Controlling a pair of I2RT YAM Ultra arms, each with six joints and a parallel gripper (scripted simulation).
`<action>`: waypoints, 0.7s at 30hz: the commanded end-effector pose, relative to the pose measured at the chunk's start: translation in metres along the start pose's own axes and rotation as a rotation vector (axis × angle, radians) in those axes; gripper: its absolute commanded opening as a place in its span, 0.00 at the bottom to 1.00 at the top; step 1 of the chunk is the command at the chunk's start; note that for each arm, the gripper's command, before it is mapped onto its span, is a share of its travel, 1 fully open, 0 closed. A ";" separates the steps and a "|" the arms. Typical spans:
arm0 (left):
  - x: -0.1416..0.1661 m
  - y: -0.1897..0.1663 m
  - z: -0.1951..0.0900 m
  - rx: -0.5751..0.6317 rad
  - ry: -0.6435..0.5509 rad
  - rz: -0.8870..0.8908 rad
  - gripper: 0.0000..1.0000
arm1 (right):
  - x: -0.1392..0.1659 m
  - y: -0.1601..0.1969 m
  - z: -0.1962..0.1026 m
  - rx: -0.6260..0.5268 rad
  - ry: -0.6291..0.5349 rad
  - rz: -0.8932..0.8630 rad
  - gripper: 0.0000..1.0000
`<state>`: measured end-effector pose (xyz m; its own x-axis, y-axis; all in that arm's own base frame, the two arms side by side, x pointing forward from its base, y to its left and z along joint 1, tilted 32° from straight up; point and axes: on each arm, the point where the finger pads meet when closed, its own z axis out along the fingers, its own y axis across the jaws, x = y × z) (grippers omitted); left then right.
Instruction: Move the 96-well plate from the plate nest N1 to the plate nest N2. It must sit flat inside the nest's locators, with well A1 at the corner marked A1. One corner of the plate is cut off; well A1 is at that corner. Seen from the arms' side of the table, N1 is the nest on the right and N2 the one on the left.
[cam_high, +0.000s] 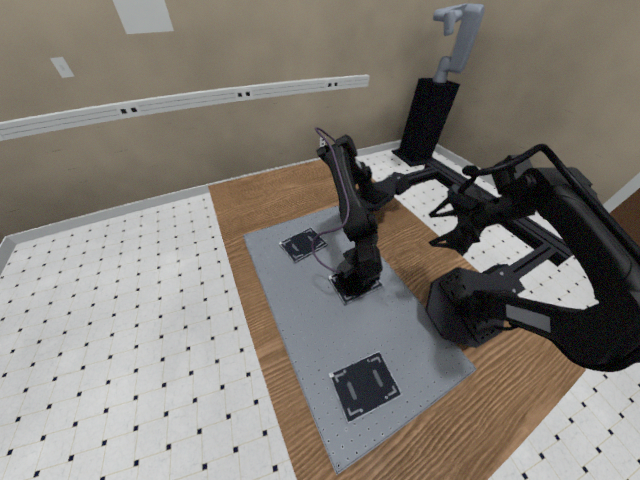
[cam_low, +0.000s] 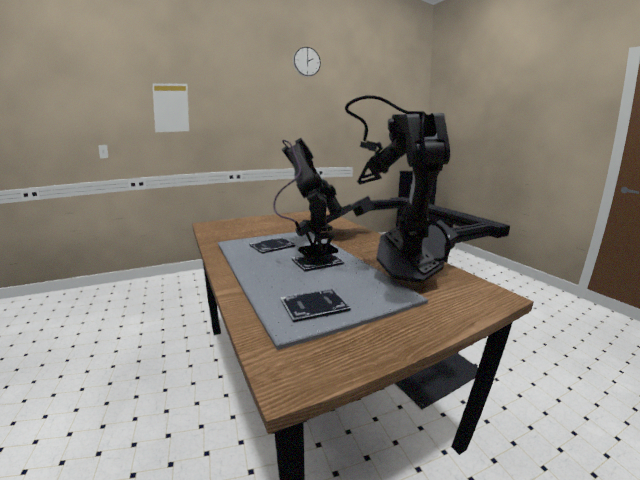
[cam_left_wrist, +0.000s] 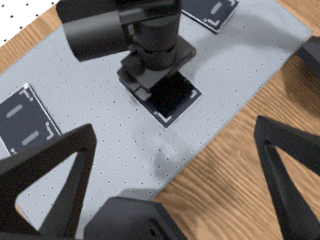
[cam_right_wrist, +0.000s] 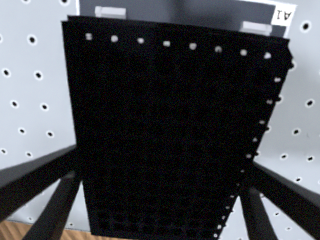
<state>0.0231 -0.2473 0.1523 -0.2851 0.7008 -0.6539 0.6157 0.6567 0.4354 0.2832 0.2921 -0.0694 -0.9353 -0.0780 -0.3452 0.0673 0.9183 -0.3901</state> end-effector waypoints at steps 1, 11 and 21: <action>-0.006 -0.001 -0.006 0.005 -0.008 -0.004 1.00 | -0.004 0.004 -0.008 -0.031 -0.031 -0.004 0.79; -0.006 -0.001 -0.006 0.005 -0.008 -0.004 1.00 | -0.006 0.006 -0.009 -0.035 -0.033 0.002 0.79; -0.006 -0.001 -0.006 0.005 -0.008 -0.004 1.00 | -0.004 -0.001 -0.001 -0.021 -0.030 -0.006 0.79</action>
<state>0.0231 -0.2473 0.1523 -0.2851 0.7008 -0.6539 0.6157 0.6567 0.4354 0.2846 0.2837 -0.0775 -0.9373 -0.0801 -0.3393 0.0648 0.9163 -0.3953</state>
